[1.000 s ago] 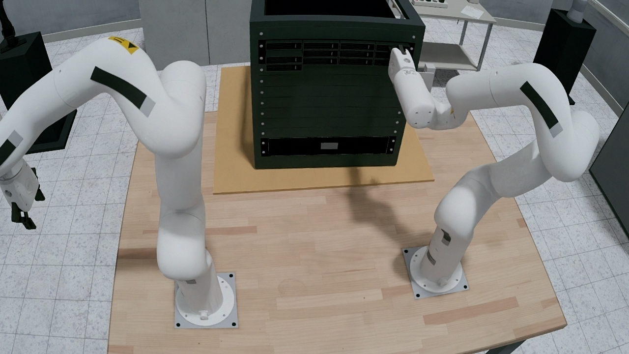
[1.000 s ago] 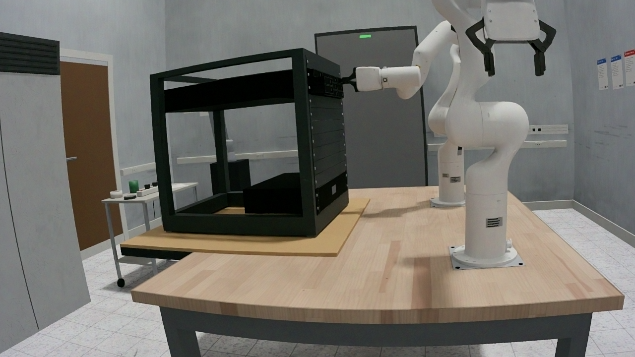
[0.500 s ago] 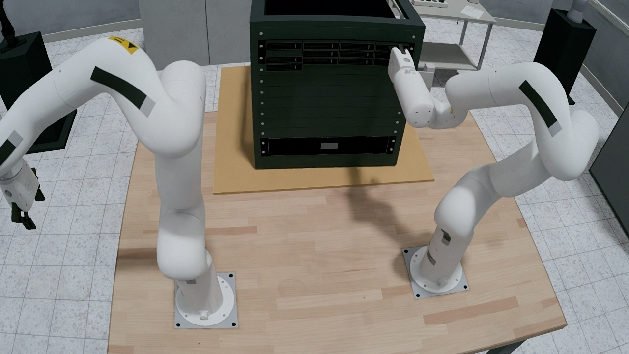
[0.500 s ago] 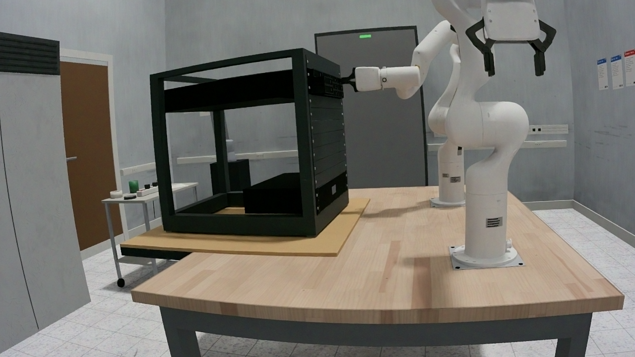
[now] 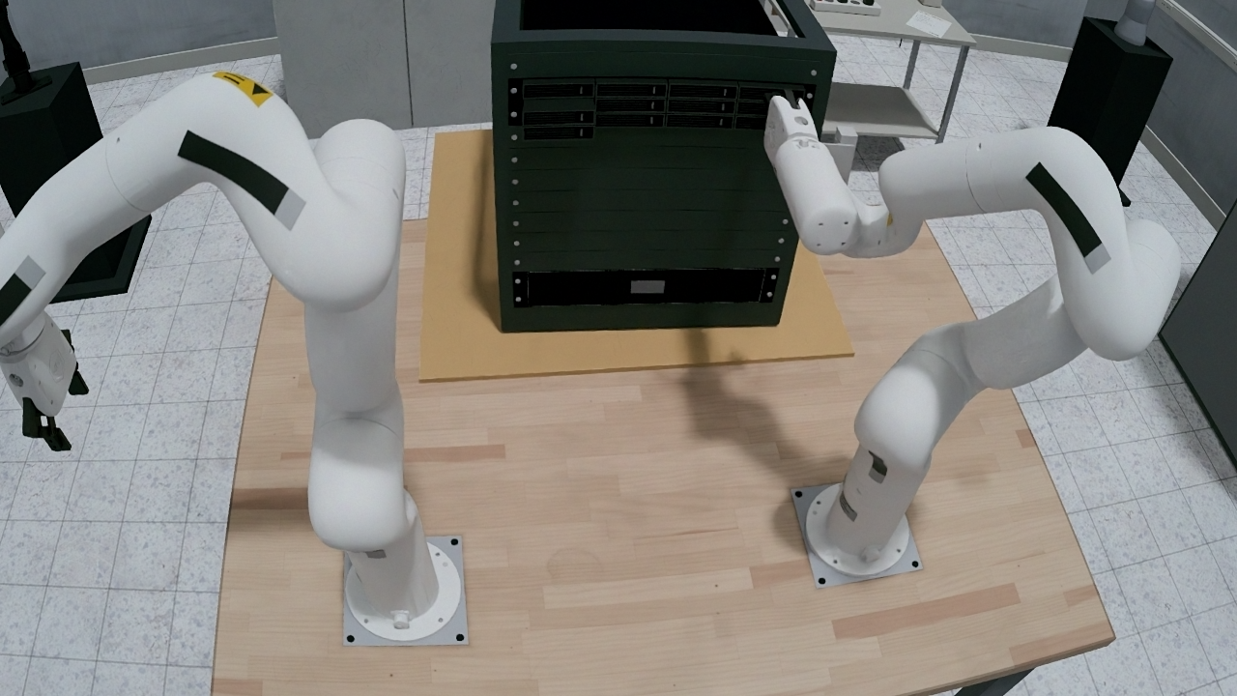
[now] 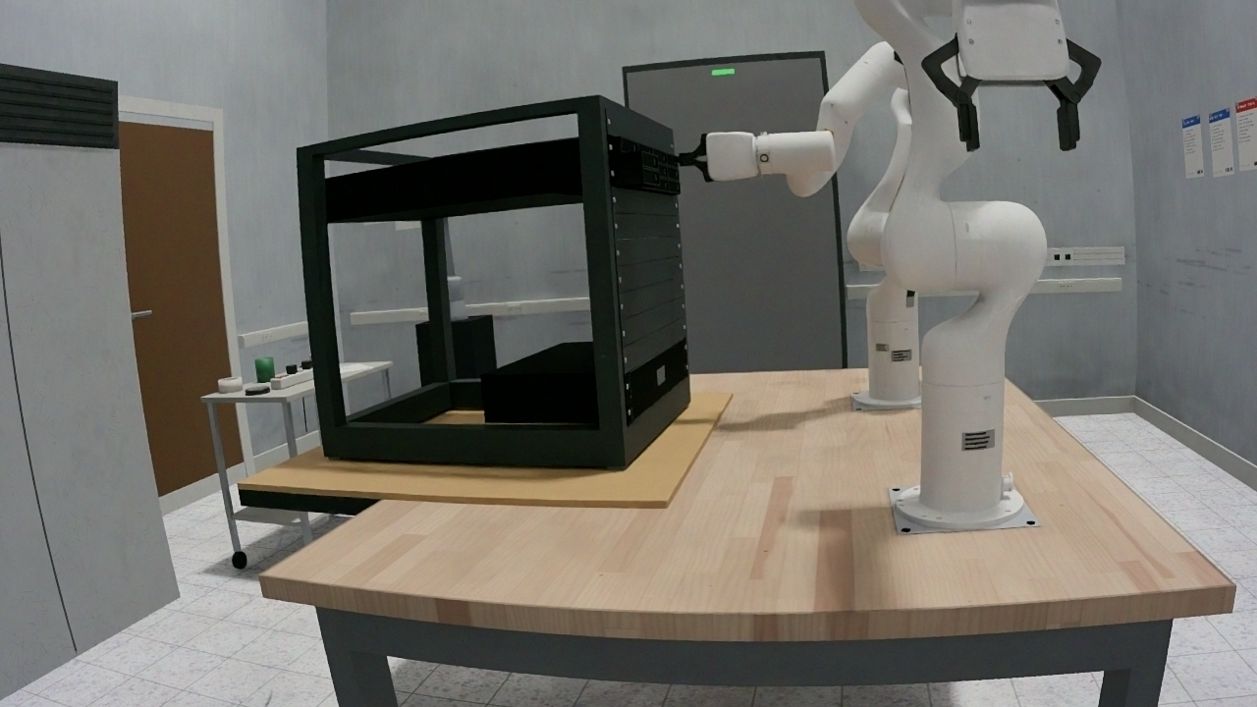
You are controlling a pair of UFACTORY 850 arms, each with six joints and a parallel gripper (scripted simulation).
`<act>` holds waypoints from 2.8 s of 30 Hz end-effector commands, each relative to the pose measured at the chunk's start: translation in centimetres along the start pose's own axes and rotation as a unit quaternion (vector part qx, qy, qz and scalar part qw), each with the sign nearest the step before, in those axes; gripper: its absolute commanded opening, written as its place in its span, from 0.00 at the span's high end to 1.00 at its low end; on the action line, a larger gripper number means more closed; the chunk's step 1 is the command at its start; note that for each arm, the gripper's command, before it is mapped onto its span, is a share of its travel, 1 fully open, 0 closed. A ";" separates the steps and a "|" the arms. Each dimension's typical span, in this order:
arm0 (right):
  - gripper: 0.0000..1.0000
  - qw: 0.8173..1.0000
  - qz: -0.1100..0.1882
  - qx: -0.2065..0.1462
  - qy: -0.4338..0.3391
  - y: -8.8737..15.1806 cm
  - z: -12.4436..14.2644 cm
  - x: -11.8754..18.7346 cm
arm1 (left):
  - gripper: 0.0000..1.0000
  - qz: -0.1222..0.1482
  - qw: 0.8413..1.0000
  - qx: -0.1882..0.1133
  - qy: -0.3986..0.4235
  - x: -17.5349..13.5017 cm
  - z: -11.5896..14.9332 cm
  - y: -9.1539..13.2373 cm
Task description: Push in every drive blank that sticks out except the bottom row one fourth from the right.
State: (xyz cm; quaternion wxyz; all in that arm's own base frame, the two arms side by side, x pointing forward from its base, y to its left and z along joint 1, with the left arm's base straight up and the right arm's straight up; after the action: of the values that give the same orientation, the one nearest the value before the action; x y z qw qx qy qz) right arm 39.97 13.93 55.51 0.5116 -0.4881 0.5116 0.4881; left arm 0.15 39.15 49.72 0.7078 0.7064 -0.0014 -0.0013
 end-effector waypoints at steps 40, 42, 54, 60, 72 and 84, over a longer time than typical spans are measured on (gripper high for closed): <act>1.00 1.000 0.000 0.000 -0.001 8.8 0.0 -0.1 | 0.00 0.000 1.000 0.001 0.000 0.0 0.0 0.1; 1.00 1.000 0.000 0.000 -0.001 8.8 0.1 -0.1 | 0.00 0.000 1.000 0.001 0.000 0.0 0.0 0.1; 1.00 1.000 0.000 0.000 -0.001 8.8 1.0 0.0 | 0.00 0.000 1.000 0.001 0.000 0.0 0.0 0.1; 1.00 1.000 0.000 0.000 -0.001 8.8 1.7 0.0 | 0.00 0.000 1.000 0.001 0.000 0.0 0.0 0.1; 1.00 1.000 0.000 0.000 -0.001 8.8 5.5 0.3 | 0.00 0.000 1.000 0.001 0.000 0.0 0.0 0.1; 1.00 1.000 0.000 0.000 -0.001 8.8 10.4 0.6 | 0.00 0.000 1.000 0.001 0.000 0.0 0.0 0.1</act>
State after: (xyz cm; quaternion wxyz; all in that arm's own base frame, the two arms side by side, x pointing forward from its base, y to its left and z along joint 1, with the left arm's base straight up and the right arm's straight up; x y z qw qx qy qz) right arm 31.44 22.30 54.93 0.5105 -0.4890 0.5111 0.4888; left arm 0.15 39.15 49.72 0.7078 0.7064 -0.0014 -0.0013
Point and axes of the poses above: on each arm, the point where the finger pads meet when closed, its own y axis back along the fingers, its own x axis across the jaws, z = x × y, the point moved 3 cm from there along y, back along the fingers
